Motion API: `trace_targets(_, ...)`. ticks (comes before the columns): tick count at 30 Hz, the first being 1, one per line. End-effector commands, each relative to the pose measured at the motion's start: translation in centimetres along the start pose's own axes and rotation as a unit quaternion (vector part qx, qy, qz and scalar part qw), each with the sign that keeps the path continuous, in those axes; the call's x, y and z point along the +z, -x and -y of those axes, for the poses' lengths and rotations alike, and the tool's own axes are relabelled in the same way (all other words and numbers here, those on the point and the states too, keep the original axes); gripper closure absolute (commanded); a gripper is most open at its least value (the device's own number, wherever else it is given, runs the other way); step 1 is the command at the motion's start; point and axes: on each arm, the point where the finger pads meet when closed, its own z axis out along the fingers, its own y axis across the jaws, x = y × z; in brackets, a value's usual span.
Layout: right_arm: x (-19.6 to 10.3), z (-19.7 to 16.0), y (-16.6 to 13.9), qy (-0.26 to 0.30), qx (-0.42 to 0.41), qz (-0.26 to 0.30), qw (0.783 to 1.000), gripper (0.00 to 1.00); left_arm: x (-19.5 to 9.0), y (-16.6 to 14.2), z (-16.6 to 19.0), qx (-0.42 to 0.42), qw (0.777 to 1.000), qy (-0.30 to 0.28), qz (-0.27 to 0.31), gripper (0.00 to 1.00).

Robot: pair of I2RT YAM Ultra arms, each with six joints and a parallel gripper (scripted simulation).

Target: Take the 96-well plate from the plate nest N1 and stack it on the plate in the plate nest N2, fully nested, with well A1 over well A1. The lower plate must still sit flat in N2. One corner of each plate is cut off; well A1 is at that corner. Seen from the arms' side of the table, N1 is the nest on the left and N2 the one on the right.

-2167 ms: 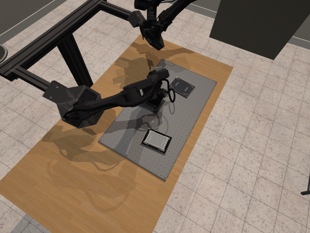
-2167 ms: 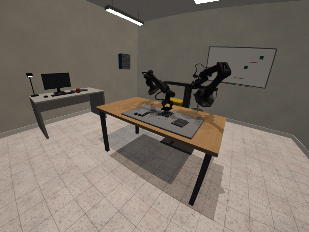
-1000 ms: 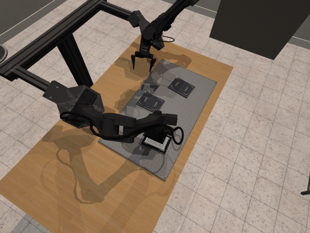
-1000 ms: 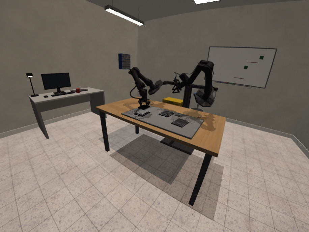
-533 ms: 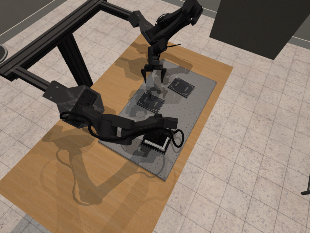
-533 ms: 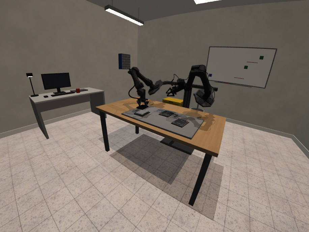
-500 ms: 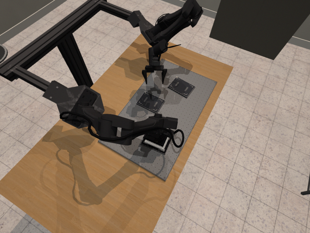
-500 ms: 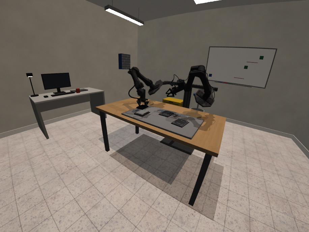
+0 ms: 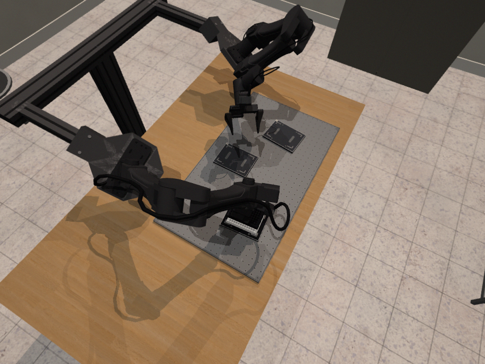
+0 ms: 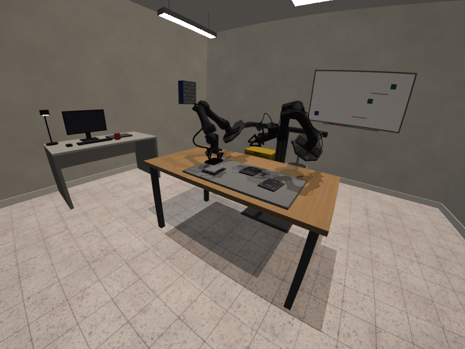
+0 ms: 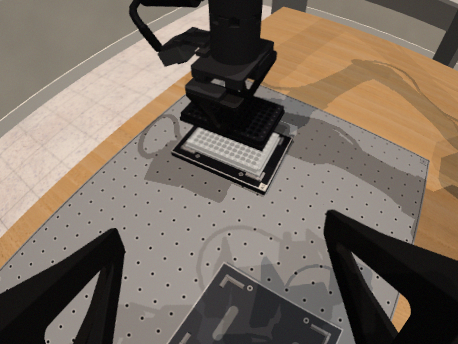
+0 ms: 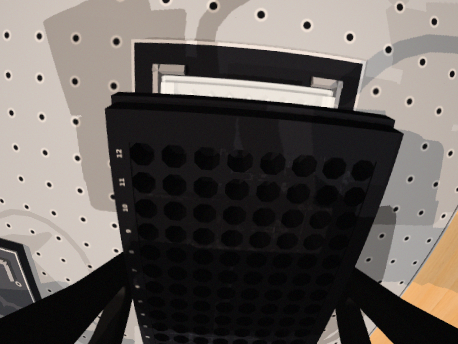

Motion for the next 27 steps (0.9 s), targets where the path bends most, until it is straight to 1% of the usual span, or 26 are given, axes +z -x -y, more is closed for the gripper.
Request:
trace_targets(1, 0.6, -0.6, 1.7, 0.013, 0.004, 0.022, 1.0, 0.2, -0.4, 0.0, 0.7, 0.008, 1.0, -0.012, 0.012, 0.0)
trace_targets(5, 2.2, -0.1, 0.6, 0.0, 0.002, 0.002, 1.0, 0.2, -0.4, 0.0, 0.7, 0.008, 1.0, -0.012, 0.012, 0.0)
trace_targets(18, 1.8, -0.2, 0.9, 0.002, 0.002, 0.007, 1.0, 0.2, -0.4, 0.0, 0.7, 0.008, 1.0, -0.012, 0.012, 0.0)
trace_targets(19, 1.6, -0.4, 1.7, 0.009, 0.007, 0.018, 1.0, 0.2, -0.4, 0.0, 0.7, 0.008, 1.0, -0.012, 0.012, 0.0)
trace_targets(22, 1.2, -0.8, 2.0, 0.016, 0.005, 0.03, 0.999, 0.2, -0.4, 0.0, 0.7, 0.008, 1.0, -0.012, 0.012, 0.0)
trace_targets(25, 1.1, -0.8, 2.0, 0.017, 0.004, 0.032, 0.999, 0.2, -0.4, 0.0, 0.7, 0.008, 1.0, -0.012, 0.012, 0.0)
trace_targets(27, 1.3, -0.8, 1.1, 0.014, -0.005, 0.022, 1.0, 0.2, -0.4, 0.0, 0.7, 0.008, 1.0, -0.012, 0.012, 0.0)
